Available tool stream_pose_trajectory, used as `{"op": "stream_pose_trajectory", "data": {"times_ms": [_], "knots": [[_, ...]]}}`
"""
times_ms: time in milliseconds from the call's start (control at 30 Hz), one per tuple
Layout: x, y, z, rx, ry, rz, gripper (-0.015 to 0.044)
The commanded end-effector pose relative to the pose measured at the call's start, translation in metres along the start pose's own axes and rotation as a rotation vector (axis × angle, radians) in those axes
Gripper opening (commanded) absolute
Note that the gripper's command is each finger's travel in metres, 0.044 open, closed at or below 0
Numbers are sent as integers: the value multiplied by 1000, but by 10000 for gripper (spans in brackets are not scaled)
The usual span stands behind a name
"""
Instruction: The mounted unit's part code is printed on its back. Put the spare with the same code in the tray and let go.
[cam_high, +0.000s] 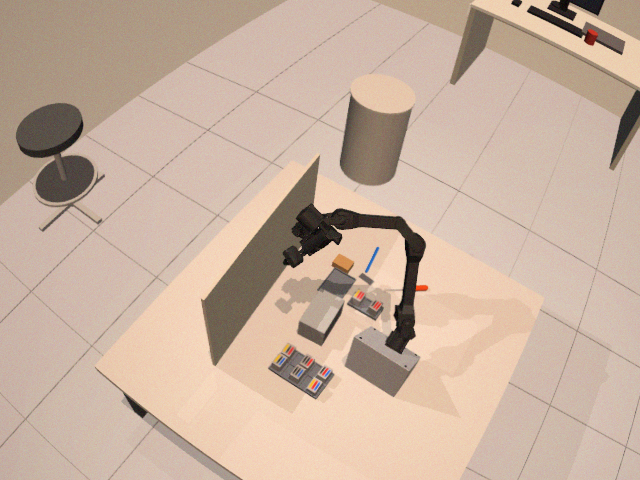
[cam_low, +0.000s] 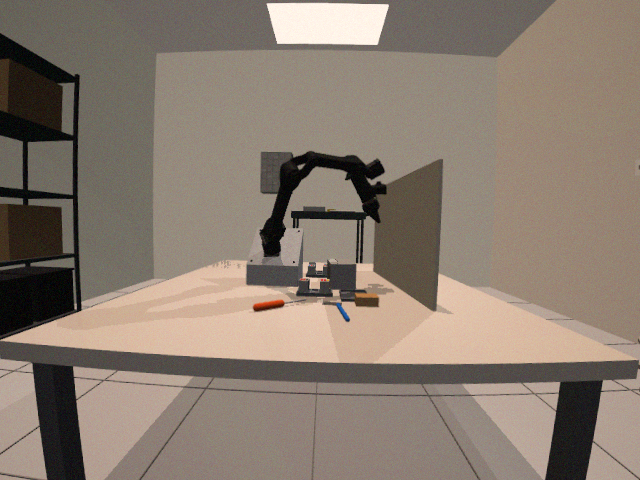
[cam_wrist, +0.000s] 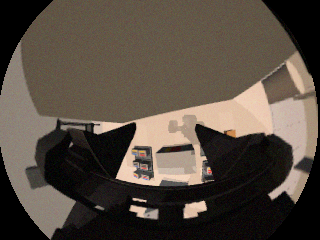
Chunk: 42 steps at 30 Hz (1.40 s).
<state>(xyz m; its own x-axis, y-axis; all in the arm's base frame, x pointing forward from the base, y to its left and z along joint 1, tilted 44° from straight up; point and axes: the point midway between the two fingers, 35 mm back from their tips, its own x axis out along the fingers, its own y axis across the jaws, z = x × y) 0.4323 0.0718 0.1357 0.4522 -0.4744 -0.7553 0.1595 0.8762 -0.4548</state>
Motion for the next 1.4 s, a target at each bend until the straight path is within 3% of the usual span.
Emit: {"op": "stream_pose_trajectory", "data": {"times_ms": [0,100,500,733,1367], "knots": [[39,3,-68,-211,426,-193,440],[42,1,-79,-252,500,-232,440],[42,1,-79,-252,500,-232,440],[92,-16,-104,-252,499,-236,440],[102,-20,-109,-252,498,-236,440]]}}
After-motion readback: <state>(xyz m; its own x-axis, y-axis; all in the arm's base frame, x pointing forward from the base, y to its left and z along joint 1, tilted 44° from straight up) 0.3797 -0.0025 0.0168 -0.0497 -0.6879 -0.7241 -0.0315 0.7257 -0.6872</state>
